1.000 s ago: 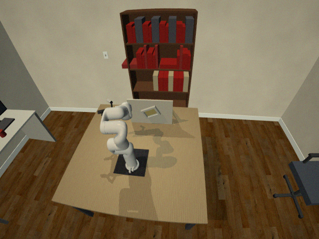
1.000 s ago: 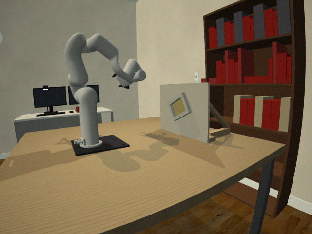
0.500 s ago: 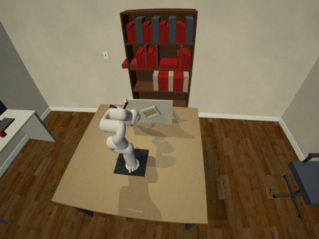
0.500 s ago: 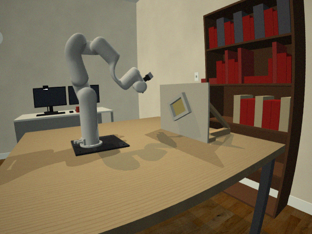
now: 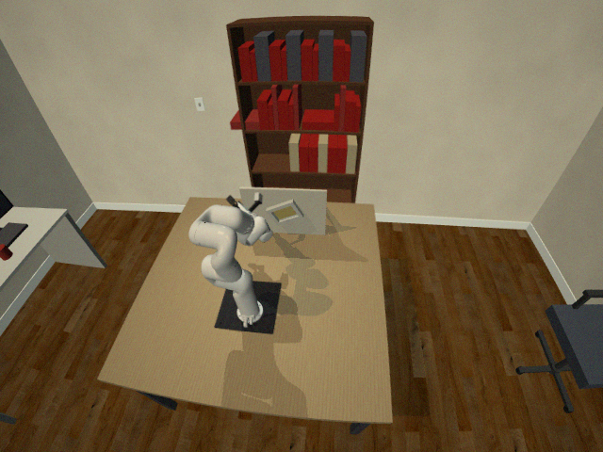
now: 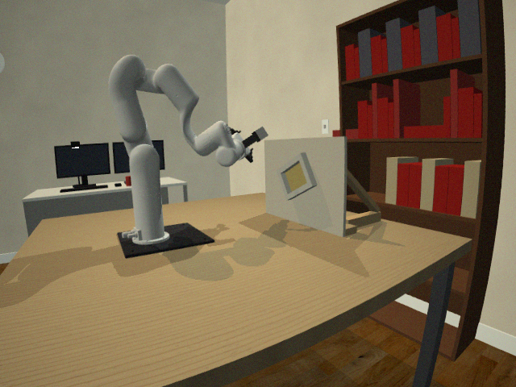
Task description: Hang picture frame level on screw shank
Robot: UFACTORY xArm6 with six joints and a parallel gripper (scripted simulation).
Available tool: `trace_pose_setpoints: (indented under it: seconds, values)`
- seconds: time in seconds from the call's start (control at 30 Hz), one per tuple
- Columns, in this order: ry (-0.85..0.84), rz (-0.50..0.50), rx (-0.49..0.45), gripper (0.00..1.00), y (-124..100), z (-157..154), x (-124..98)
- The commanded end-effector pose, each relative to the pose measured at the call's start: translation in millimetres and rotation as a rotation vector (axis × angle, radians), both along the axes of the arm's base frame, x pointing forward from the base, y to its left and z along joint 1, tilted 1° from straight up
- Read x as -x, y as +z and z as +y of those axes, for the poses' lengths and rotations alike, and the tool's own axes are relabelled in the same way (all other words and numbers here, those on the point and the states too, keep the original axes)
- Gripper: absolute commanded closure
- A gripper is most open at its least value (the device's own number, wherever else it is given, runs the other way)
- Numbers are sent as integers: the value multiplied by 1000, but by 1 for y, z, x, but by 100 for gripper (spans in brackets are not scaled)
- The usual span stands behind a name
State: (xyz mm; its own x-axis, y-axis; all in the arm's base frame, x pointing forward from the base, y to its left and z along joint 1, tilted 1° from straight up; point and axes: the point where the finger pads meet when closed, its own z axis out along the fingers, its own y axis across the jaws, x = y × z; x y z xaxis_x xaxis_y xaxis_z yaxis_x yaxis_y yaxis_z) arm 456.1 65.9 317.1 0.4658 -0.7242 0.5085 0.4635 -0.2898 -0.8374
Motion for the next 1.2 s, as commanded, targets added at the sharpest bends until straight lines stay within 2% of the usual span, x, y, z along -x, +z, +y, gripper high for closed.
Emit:
trace_pose_setpoints:
  seconds: [0.0,0.27,0.7,0.9,1.17]
  values:
    - [-80,1,-11,0,-5,-20,-7]
    - [-154,12,-18,0,-14,-40,-9]
    - [-175,15,-19,0,-16,-45,-9]
    - [-244,28,-24,0,-25,-64,-9]
    - [-245,28,-24,0,-25,-64,-9]
